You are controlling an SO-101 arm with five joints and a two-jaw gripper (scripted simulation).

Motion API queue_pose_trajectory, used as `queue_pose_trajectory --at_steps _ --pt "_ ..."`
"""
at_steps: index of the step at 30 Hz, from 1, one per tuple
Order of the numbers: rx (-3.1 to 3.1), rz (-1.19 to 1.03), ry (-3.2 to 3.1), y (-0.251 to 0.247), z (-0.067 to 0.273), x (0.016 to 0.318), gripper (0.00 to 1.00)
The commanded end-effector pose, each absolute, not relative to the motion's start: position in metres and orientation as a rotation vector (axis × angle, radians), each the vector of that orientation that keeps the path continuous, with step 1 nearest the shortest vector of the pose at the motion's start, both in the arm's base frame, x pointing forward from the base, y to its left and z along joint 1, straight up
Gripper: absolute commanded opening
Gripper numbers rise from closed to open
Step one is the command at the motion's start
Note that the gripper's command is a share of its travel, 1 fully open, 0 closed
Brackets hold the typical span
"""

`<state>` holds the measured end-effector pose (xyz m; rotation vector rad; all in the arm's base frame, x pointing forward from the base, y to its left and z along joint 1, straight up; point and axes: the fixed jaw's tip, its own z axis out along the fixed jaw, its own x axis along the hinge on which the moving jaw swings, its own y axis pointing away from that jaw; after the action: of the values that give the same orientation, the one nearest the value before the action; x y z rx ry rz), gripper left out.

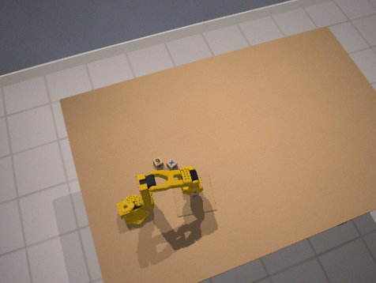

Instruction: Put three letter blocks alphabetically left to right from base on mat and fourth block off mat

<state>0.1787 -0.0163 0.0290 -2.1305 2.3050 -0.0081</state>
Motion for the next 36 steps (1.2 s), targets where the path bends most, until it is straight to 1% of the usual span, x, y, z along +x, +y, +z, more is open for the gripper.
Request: queue_pose_trajectory --at_steps 1,26,29,36 --pt "-2.098 -0.081 2.273 -0.0173 0.0353 0.1873 0.0" --pt "-2.098 -0.081 2.273 -0.0173 0.0297 0.1876 0.0" --pt "-2.098 -0.081 2.273 -0.0173 0.0297 0.1876 0.04" --pt "-2.098 -0.081 2.273 -0.0173 0.0297 0.1876 0.16"
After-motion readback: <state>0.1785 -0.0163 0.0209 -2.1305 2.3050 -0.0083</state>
